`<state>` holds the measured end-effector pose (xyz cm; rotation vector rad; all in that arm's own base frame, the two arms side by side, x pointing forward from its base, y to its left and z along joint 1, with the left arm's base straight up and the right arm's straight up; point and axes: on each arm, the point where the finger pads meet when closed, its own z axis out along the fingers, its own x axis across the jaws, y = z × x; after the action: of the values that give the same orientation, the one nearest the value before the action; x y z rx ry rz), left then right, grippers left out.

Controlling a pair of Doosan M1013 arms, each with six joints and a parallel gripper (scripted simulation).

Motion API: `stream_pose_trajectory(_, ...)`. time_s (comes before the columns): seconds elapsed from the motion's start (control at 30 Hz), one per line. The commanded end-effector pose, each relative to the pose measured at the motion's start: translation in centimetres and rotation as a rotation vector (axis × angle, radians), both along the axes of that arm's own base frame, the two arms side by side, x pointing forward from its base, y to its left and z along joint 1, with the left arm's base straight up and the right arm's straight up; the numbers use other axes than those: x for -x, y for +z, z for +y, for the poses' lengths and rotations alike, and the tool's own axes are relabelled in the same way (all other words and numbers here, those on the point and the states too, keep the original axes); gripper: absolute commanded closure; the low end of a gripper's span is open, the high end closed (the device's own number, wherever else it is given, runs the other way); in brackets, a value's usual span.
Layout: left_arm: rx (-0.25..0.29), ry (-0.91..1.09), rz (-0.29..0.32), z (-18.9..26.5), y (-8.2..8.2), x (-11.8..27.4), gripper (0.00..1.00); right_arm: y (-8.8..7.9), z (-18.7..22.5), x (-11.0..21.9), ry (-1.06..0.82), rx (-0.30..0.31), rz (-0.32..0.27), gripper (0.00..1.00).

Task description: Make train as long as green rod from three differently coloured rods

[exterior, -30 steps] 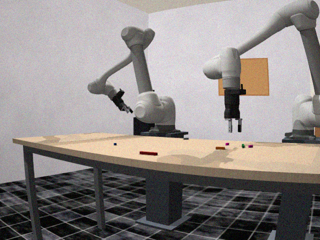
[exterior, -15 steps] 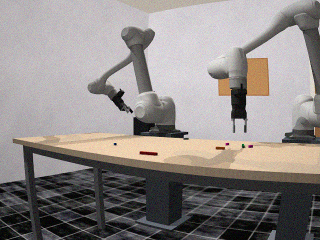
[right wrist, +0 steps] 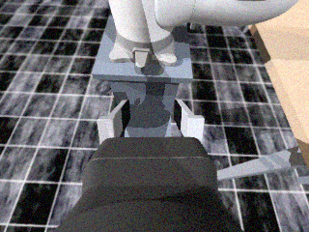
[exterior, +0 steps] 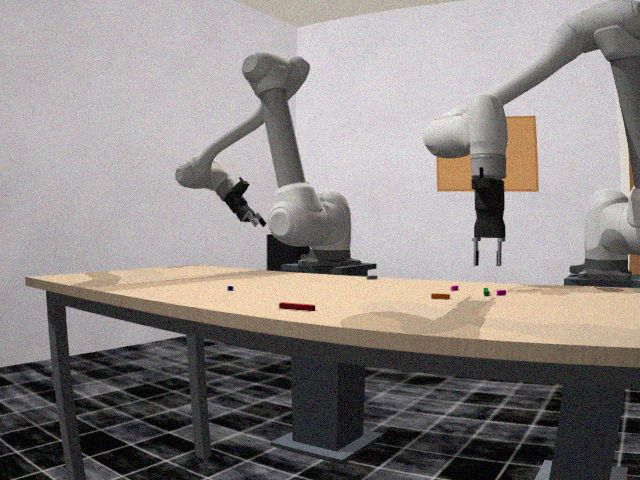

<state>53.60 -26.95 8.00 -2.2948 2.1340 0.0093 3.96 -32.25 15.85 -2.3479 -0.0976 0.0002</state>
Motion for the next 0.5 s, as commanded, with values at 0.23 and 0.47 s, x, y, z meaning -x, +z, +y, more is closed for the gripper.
stream_pose_trajectory(0.23,0.013,-0.064,-0.003,0.32,0.04,-0.31,0.00,0.03,0.03,-0.20,-0.007,0.006,-0.009,0.00)
stream_pose_trajectory(0.47,0.013,-0.063,-0.003,0.28,0.05,-0.29,0.00,0.03,0.03,-0.20,-0.007,0.006,-0.009,0.00)
